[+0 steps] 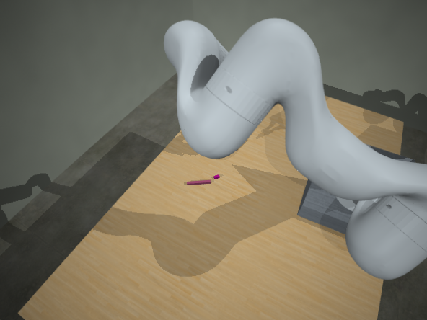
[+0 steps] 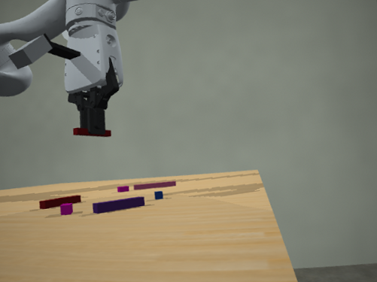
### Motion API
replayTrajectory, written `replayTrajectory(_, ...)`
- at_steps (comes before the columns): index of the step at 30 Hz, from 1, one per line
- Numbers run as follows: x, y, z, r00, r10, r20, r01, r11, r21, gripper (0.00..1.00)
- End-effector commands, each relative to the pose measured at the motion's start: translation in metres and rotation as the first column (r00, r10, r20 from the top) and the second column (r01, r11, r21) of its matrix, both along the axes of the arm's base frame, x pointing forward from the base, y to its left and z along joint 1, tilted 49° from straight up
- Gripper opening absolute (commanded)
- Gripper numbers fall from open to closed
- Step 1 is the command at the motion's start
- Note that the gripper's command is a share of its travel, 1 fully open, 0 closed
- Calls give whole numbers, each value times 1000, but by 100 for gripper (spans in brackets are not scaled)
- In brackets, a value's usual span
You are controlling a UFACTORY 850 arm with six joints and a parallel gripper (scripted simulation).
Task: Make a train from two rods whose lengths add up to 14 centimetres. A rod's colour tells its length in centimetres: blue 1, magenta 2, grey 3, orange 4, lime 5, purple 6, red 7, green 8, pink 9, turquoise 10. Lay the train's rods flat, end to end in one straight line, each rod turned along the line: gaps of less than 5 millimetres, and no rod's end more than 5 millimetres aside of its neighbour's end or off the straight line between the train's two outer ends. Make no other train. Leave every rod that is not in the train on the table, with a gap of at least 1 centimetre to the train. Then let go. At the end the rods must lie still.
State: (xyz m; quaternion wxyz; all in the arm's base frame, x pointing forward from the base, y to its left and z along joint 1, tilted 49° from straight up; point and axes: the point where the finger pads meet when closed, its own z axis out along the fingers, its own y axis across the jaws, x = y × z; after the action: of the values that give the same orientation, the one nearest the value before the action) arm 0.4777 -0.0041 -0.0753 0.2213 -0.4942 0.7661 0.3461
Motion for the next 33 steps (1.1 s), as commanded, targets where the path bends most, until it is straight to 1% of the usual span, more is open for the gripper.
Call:
replayTrajectory(1,-2,-2,-1,992,69,101,-69,998,-3,4)
replayTrajectory(13,-4,-3,-2,979,123,162,-123,992,-9,4)
replayTrajectory(33,-4,-3,-3,978,127,166,-127,992,-10,4)
